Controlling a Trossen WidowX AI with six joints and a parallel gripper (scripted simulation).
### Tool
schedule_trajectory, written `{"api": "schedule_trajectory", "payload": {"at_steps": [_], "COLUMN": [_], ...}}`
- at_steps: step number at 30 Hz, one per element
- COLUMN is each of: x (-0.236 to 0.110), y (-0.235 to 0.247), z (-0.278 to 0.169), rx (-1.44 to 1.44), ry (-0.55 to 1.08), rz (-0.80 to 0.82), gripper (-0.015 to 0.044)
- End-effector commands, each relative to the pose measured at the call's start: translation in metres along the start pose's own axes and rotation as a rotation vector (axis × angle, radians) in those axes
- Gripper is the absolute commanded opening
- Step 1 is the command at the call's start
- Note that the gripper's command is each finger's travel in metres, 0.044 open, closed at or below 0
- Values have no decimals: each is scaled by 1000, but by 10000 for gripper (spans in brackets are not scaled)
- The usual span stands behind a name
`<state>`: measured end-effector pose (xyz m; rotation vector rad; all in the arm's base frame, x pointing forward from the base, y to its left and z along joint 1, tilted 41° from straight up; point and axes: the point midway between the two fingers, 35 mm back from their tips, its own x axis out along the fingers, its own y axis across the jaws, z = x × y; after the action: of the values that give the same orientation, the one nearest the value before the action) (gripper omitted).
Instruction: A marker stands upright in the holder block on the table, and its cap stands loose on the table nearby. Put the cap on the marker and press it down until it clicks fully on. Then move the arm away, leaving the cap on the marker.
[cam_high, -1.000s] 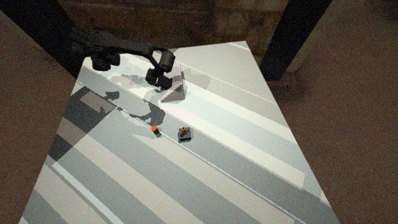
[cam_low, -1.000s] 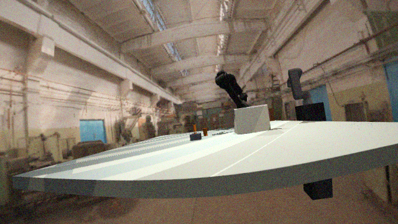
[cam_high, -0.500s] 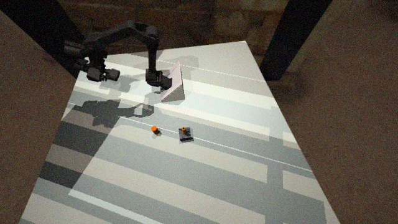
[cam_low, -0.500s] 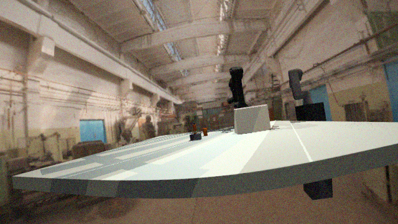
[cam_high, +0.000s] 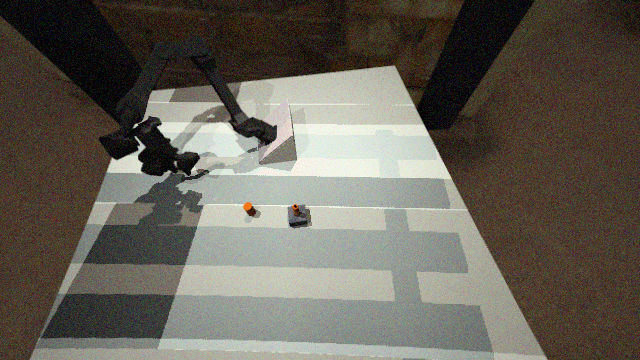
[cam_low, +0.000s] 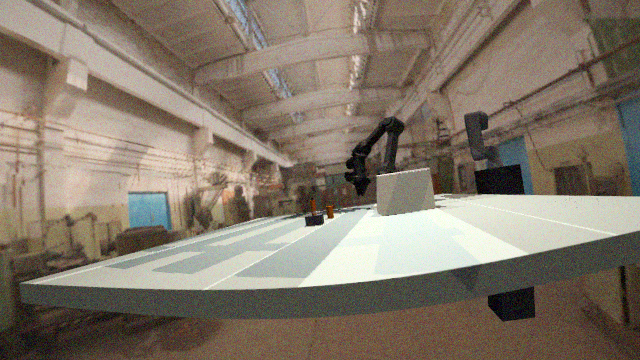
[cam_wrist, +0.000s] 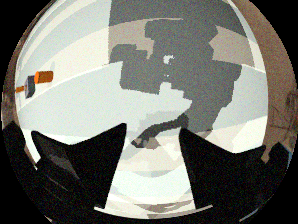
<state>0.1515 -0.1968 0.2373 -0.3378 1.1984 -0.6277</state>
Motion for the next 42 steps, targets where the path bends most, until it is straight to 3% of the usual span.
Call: {"api": "schedule_trajectory", "payload": {"at_steps": [1,10,21,27,31,42], "x": [8,9,-18,-18,13,31], "y": [37,131,262,267,265,265], "z": [24,60,65,63,60,57], "rx": [7,-24,-132,-135,-134,-134], "ry": [36,131,110,105,105,104], "rz": [70,101,-45,-51,-52,-52], "gripper": [246,246,246,246,246,246]}}
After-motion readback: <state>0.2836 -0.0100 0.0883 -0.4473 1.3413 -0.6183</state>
